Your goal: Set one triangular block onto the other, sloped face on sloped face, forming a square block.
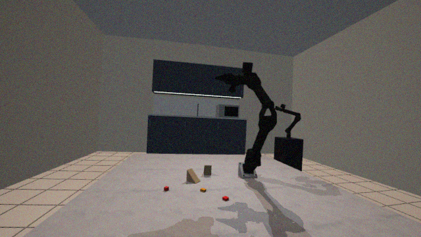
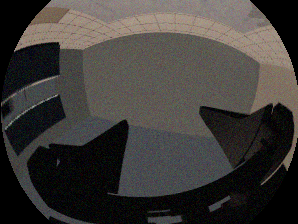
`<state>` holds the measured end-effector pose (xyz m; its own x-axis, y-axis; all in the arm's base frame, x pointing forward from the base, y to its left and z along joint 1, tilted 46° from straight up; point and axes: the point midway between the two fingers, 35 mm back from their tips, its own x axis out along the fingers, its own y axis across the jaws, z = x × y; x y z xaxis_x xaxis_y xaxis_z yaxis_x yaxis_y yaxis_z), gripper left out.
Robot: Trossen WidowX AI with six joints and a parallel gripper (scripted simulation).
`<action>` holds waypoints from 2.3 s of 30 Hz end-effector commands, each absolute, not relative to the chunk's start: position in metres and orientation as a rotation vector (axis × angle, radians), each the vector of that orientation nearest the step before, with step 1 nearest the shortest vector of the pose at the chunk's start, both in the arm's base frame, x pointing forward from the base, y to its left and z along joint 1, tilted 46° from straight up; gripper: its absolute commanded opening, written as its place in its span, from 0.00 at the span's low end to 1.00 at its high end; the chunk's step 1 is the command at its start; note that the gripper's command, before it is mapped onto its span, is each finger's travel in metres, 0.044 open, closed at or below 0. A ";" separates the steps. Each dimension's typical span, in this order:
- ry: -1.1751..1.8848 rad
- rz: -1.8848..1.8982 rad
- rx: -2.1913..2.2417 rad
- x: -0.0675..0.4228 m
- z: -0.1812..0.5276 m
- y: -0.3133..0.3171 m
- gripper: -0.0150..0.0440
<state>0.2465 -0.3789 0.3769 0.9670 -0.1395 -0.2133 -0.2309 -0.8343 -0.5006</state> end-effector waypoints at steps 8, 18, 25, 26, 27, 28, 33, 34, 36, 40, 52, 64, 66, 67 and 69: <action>0.030 0.566 -2.201 0.341 0.275 -0.318 1.00; -0.143 1.101 -1.774 0.405 0.166 -0.186 1.00; -0.223 1.521 -1.444 0.404 0.108 -0.077 1.00; -0.230 1.584 -1.395 0.401 0.102 -0.062 1.00; -0.236 1.647 -1.344 0.397 0.095 -0.047 1.00; -0.241 1.710 -1.293 0.392 0.090 -0.032 1.00; -0.246 1.799 -1.220 0.384 0.082 -0.012 1.00; -0.246 1.799 -1.220 0.384 0.082 -0.012 1.00; -0.245 1.800 -1.219 0.384 0.082 -0.011 1.00; -0.243 1.806 -1.211 0.384 0.078 -0.006 1.00; -0.237 1.827 -1.187 0.381 0.066 0.010 1.00; -0.229 1.847 -1.163 0.377 0.055 0.025 1.00; -0.228 1.851 -1.159 0.376 0.053 0.028 1.00; -0.227 1.853 -1.157 0.376 0.052 0.029 1.00; -0.225 1.856 -1.152 0.375 0.050 0.032 1.00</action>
<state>0.3769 0.0276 0.0530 -0.1448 0.7681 -0.6238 -0.5927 -0.5721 -0.5669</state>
